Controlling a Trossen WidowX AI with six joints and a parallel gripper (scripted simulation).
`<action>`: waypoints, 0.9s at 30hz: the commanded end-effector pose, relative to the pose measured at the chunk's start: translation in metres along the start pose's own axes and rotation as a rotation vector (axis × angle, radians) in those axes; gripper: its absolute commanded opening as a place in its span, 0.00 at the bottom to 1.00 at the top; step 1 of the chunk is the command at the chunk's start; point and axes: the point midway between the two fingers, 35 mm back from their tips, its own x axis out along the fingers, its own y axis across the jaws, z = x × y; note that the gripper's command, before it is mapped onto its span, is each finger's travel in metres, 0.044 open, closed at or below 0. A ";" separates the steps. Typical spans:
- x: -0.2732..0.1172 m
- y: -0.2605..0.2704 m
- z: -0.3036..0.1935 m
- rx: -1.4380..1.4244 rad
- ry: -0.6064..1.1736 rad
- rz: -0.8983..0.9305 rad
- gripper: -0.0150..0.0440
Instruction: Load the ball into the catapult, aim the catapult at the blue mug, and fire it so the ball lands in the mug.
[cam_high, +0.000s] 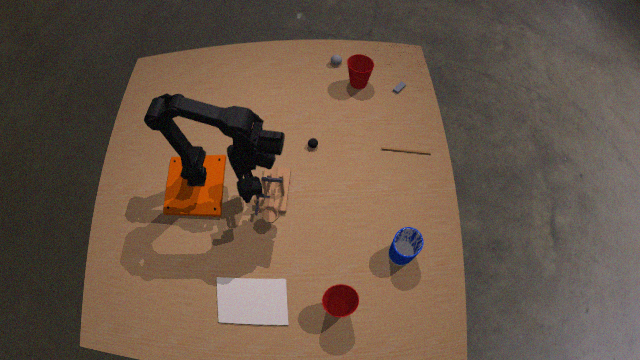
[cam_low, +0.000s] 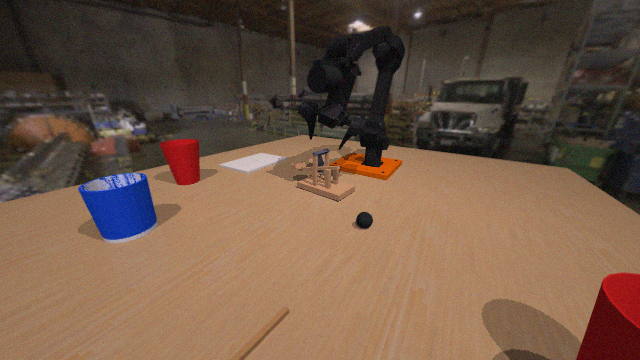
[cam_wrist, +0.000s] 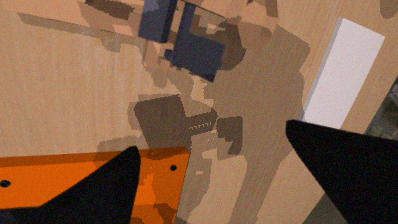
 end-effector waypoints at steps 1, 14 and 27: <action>-0.008 0.001 0.013 -0.136 -0.037 0.028 1.00; -0.027 0.012 0.047 -0.564 -0.149 0.100 1.00; -0.048 0.026 0.081 -0.991 -0.292 0.134 1.00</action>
